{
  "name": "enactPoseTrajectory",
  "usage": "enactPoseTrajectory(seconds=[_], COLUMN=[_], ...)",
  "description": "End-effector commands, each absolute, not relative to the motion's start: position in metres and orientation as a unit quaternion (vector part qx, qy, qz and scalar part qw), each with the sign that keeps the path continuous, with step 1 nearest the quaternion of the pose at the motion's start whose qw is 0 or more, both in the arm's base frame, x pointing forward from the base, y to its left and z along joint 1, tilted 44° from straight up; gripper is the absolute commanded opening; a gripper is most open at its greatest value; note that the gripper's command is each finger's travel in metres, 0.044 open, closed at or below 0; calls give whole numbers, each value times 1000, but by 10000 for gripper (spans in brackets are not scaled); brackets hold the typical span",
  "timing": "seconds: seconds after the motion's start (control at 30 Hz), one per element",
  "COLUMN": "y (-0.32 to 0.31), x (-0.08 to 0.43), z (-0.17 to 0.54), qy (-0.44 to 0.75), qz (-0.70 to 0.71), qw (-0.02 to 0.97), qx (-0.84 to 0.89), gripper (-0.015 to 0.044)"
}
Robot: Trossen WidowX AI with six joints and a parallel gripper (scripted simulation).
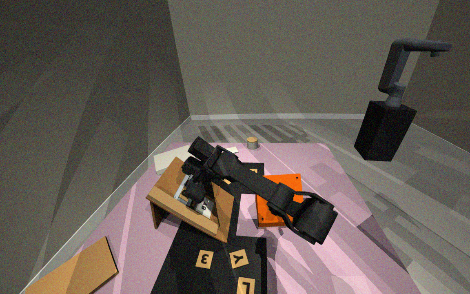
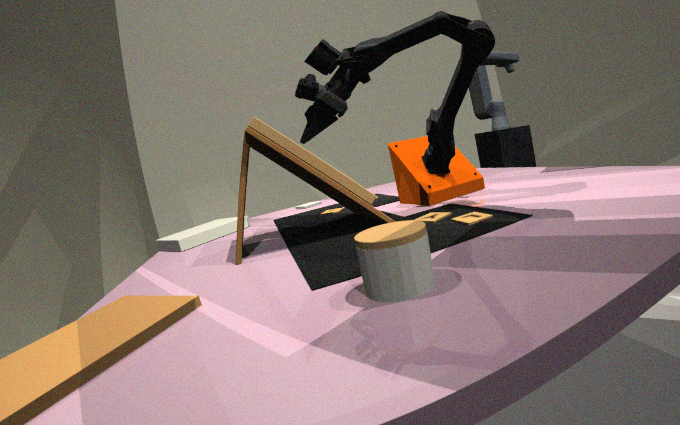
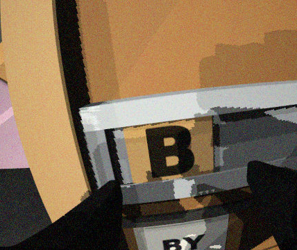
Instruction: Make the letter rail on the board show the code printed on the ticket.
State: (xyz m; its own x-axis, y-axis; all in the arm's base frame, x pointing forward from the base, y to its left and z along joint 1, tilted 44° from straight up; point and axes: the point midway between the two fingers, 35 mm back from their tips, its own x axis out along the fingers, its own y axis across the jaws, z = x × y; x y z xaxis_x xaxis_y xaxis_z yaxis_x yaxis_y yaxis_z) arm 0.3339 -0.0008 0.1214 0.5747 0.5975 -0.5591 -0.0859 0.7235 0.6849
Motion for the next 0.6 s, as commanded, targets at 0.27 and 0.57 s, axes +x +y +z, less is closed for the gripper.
enactPoseTrajectory(seconds=[0.27,0.57], y=[-1,-1], x=[334,334], z=[121,121], qy=[413,413], qz=[205,205], qw=[831,831], qx=[310,310], gripper=[59,0])
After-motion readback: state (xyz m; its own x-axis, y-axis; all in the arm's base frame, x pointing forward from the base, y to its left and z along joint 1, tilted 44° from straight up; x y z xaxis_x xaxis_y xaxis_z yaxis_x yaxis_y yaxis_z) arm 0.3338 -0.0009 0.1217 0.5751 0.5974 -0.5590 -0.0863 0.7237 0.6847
